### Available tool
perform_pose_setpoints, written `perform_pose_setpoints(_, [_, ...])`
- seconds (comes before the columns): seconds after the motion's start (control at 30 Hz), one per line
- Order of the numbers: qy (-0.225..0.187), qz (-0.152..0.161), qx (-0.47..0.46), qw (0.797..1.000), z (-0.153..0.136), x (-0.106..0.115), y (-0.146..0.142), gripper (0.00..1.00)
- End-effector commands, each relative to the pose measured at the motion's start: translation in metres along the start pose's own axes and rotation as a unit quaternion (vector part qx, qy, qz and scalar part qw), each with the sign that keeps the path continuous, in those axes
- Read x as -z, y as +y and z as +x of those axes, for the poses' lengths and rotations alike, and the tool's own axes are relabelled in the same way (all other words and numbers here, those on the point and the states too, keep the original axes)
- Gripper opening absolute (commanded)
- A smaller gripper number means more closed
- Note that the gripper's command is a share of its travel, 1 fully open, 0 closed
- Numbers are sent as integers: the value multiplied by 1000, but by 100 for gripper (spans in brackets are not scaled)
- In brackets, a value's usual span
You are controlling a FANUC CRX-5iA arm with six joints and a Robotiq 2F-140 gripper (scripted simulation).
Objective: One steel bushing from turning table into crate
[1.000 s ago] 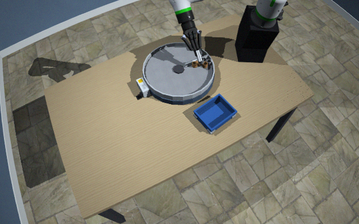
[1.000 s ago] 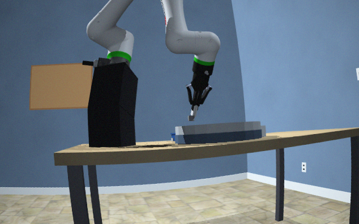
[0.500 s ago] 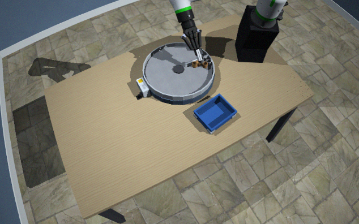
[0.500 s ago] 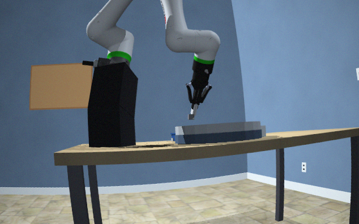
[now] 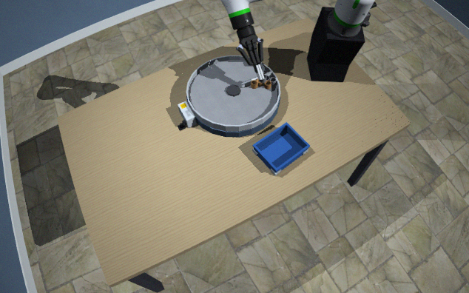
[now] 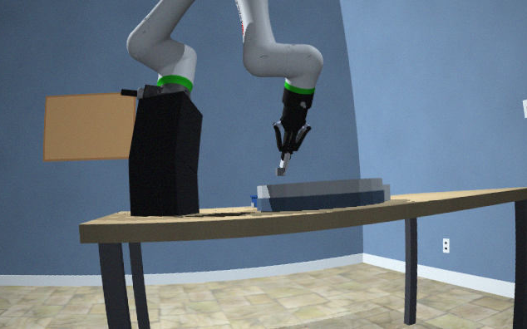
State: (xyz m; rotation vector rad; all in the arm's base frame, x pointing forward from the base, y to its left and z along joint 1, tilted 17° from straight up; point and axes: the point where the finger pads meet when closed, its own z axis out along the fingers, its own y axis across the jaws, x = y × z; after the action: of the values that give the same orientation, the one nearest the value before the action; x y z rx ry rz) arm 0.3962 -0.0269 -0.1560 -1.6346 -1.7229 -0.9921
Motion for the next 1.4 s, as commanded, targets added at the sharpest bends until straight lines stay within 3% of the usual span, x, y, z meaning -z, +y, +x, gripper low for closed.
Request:
perform_pose_setpoints(0.0, [0,0,0,1000,0,0,0,0])
perform_pose_setpoints(0.5, [0,0,0,1000,12,-10,4,0])
perform_pose_setpoints(1.37, [0,0,0,1000,147,-123,55,0])
